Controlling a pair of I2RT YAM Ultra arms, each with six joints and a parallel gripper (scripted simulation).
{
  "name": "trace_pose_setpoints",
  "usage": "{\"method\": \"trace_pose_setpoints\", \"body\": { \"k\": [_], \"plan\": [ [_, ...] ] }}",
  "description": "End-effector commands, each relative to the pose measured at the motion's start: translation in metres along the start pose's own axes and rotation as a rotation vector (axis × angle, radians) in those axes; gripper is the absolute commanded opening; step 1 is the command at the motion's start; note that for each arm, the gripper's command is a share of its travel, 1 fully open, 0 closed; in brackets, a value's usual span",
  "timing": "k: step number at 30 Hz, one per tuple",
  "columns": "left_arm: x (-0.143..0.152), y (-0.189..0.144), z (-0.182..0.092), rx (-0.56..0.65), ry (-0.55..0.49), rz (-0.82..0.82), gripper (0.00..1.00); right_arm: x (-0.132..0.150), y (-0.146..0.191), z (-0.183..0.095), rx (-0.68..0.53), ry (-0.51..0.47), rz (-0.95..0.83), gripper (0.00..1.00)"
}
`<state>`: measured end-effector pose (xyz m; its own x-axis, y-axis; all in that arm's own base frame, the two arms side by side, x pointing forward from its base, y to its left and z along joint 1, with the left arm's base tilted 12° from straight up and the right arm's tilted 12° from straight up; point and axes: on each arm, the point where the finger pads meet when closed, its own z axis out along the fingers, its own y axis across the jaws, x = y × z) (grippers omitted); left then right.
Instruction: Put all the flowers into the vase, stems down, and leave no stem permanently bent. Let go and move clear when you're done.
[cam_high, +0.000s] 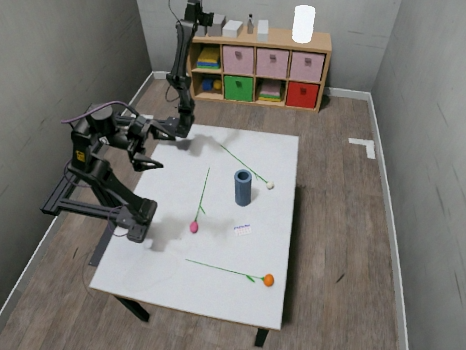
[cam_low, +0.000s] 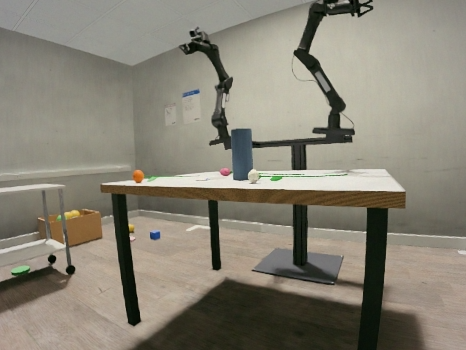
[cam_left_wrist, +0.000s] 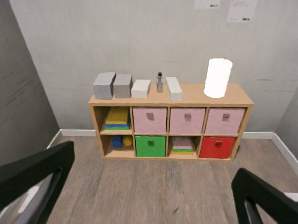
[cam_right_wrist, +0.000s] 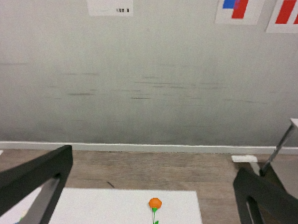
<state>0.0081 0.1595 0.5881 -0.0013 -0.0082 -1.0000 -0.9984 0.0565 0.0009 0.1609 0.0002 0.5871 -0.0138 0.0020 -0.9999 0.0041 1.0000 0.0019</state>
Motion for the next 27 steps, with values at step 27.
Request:
{"method": "trace_pose_setpoints", "body": {
  "k": [27],
  "plan": [
    [0.000,0.006,0.009,-0.035,0.000,-0.007,1.00,0.000,0.003,0.009,-0.014,-0.006,-0.006,1.00]
  ]
}}
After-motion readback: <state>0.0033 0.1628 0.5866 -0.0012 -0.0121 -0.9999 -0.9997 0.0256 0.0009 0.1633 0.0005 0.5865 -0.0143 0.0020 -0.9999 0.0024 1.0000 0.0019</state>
